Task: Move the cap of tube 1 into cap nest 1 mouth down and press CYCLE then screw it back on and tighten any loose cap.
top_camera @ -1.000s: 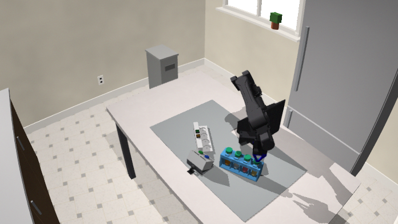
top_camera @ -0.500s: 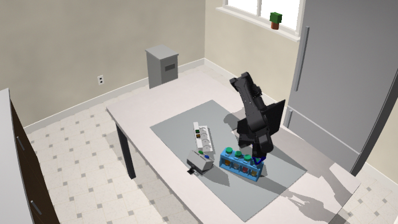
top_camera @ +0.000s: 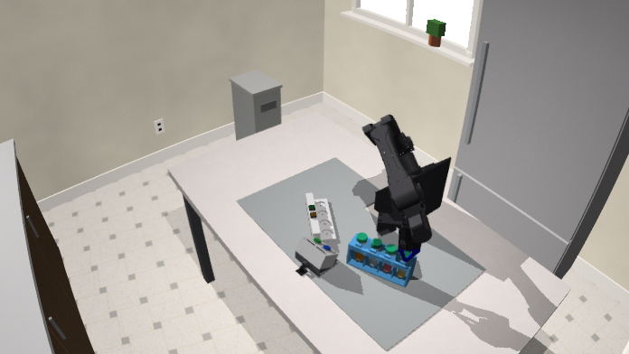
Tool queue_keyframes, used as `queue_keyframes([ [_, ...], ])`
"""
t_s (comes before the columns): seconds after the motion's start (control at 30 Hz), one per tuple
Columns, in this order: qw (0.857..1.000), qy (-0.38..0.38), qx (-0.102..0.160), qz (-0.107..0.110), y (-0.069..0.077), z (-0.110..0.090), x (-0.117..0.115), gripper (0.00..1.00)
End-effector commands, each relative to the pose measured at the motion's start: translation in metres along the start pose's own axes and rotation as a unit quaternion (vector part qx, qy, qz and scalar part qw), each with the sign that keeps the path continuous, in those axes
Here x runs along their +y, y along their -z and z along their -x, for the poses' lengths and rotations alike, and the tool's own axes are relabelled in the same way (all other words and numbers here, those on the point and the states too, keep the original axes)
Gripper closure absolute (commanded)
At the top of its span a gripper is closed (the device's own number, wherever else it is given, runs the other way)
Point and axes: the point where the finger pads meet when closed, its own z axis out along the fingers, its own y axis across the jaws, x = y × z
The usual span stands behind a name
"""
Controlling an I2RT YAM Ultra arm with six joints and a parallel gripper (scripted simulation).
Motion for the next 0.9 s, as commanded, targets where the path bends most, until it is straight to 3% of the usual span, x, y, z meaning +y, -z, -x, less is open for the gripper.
queue_keyframes([
  [0.0,1.000,0.000,-0.003,0.006,0.0035,0.0012,0.0022,0.51],
  [0.17,1.000,0.000,-0.003,0.006,0.0010,0.0013,0.0022,0.51],
  [0.2,1.000,0.000,-0.003,0.006,0.0010,0.0013,0.0022,1.00],
  [0.67,1.000,0.000,-0.003,0.006,0.0010,0.0013,0.0022,1.00],
  [0.87,0.989,0.149,-0.004,0.006,0.0012,0.0013,0.0022,1.00],
])
